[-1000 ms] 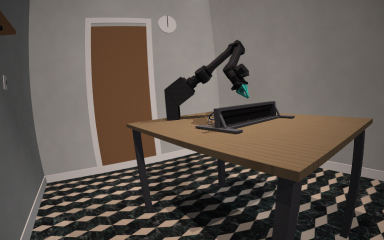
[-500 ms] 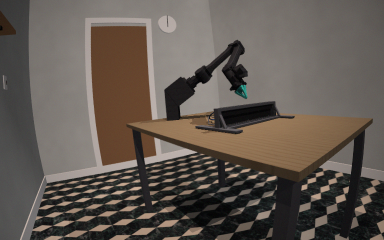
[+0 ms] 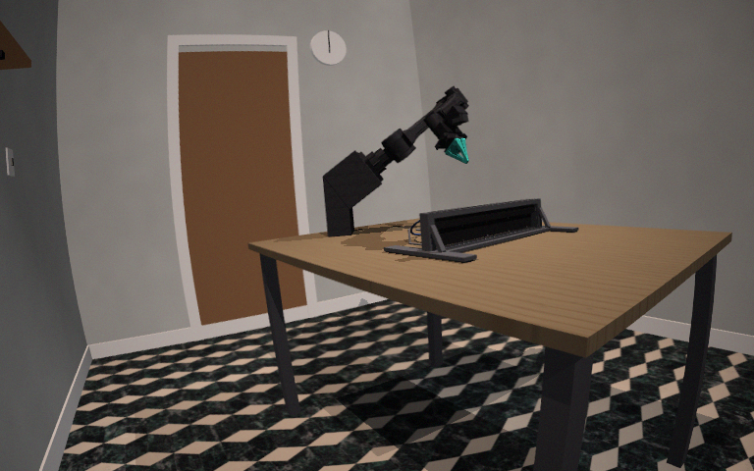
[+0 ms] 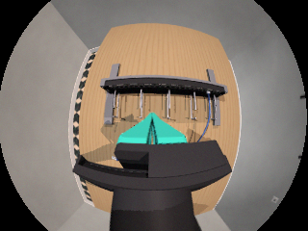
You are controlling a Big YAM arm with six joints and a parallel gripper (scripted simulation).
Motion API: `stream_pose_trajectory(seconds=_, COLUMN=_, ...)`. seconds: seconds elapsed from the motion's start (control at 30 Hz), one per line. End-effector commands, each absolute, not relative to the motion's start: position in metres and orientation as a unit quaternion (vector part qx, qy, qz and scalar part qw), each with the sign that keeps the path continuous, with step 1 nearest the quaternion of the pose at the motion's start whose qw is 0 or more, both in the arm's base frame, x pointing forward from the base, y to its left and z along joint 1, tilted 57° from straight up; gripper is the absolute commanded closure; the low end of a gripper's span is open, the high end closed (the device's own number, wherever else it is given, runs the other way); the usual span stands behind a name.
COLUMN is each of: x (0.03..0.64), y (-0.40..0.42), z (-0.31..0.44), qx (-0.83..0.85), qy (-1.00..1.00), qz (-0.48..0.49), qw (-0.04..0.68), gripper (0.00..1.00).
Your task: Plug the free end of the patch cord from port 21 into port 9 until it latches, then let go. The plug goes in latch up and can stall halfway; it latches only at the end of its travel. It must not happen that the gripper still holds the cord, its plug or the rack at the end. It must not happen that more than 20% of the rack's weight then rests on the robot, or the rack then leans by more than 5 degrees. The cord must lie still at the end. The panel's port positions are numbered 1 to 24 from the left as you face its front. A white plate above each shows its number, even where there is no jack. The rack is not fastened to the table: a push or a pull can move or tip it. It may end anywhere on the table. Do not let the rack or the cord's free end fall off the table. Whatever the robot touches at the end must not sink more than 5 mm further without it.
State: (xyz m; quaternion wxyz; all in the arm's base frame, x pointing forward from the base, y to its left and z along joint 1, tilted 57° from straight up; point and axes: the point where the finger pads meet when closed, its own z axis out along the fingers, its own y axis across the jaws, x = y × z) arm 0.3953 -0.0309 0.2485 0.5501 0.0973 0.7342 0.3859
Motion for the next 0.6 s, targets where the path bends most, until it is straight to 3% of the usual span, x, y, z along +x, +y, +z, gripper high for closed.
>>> stream_pose_trajectory(seconds=0.0, x=0.39, y=-0.042, z=0.249, qx=0.103, qy=0.736, qz=0.373, qw=0.556, gripper=1.0)
stream_pose_trajectory(seconds=0.57, x=0.385, y=-0.057, z=0.255, qx=0.099, qy=0.733, qz=0.371, qw=0.561, gripper=1.0)
